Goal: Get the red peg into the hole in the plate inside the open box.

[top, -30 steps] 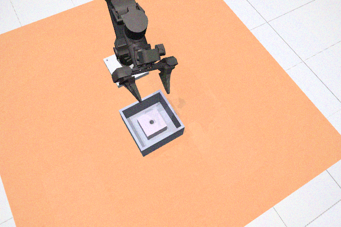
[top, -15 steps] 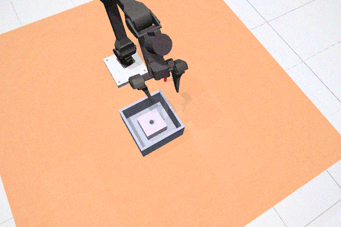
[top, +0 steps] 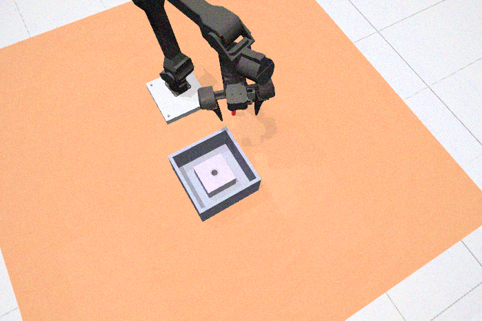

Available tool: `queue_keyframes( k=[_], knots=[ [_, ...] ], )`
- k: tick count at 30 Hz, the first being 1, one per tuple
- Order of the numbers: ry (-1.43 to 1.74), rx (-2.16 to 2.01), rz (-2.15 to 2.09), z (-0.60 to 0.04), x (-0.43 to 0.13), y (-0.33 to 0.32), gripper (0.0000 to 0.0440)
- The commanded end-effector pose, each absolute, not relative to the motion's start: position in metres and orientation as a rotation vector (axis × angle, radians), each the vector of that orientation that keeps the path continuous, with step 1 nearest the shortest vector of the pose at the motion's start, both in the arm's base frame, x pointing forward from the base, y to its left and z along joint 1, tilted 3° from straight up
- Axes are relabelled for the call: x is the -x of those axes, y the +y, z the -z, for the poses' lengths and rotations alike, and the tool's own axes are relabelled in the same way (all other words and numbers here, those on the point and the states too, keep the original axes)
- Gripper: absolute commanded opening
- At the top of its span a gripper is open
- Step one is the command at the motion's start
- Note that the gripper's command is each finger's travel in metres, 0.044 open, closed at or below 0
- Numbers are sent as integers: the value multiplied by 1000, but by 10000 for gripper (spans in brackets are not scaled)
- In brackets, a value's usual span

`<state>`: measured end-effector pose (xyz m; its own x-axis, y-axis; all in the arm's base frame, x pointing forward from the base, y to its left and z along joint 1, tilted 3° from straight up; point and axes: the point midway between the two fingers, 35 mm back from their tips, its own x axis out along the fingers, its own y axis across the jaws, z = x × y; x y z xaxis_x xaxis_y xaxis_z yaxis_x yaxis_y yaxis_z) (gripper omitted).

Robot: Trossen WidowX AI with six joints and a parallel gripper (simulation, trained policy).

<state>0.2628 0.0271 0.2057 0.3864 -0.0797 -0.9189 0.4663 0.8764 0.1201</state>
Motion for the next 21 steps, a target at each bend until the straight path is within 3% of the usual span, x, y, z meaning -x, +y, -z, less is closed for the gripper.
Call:
queue_keyframes(
  k=[1,21],
  knots=[
    [1208,-426,421,-191,-248,41,440],
    [1423,-498,672,-120,-192,100,440]
  ],
)
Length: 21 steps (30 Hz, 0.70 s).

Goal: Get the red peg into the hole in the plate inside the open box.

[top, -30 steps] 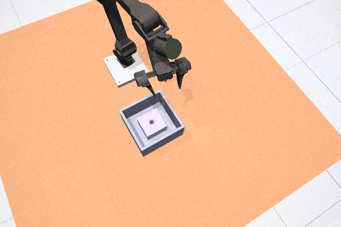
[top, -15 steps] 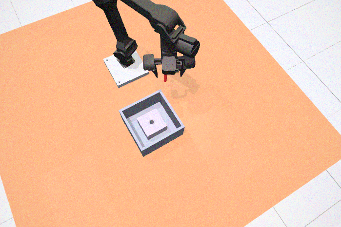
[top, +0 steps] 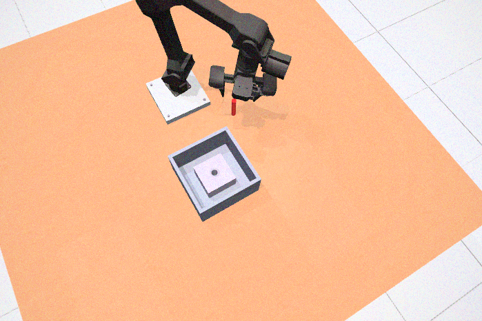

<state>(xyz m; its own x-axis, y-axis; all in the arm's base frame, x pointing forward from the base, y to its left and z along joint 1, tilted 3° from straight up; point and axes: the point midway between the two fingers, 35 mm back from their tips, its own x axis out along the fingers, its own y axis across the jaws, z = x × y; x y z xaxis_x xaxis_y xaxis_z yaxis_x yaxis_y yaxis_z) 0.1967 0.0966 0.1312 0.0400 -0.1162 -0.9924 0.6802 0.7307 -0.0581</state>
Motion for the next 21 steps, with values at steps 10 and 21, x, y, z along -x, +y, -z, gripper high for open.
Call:
queue_keyframes(
  k=[10,21],
  knots=[
    [1384,-483,689,-74,-194,106,440],
    [1385,-449,693,-38,-191,101,321]
  ],
)
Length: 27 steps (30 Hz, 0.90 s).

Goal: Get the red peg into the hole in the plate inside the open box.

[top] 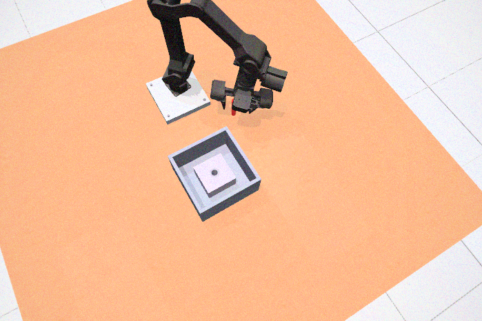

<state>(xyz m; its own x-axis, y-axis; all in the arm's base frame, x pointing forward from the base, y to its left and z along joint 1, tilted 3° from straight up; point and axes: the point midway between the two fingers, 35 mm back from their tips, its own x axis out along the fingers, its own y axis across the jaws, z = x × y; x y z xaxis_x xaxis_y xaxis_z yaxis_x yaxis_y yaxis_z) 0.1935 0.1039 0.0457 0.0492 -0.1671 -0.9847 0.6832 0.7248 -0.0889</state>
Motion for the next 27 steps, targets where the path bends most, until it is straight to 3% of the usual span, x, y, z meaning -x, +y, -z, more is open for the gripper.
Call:
queue_keyframes(
  k=[1,9,13,27],
  knots=[
    [1389,-447,696,-35,-191,100,295],
    [1412,-439,732,-28,-189,97,85],
    [1420,-423,755,-27,-188,94,1],
    [1261,-389,746,-93,-211,70,0]
  ],
)
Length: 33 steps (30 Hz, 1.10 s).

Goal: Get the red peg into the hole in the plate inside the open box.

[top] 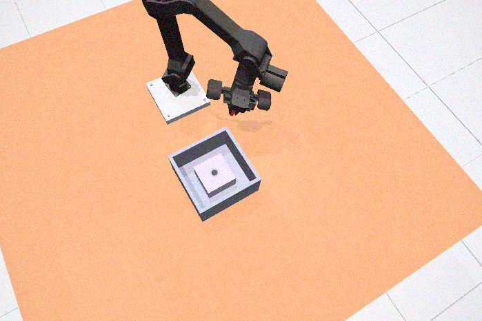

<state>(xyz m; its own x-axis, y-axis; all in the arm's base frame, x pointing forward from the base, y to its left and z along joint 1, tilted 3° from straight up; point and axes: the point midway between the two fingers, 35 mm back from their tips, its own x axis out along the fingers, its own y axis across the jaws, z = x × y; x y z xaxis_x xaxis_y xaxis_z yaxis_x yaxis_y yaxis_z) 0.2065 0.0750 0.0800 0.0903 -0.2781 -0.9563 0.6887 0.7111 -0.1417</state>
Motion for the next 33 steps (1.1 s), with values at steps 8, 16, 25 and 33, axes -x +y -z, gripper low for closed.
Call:
queue_keyframes(
  k=[8,16,25,33],
  knots=[
    [1160,-434,776,-134,-228,53,0],
    [1074,-501,846,-153,-247,26,0],
    [1005,-556,912,-161,-270,-9,0],
    [980,-571,944,-156,-291,-41,0]
  ],
)
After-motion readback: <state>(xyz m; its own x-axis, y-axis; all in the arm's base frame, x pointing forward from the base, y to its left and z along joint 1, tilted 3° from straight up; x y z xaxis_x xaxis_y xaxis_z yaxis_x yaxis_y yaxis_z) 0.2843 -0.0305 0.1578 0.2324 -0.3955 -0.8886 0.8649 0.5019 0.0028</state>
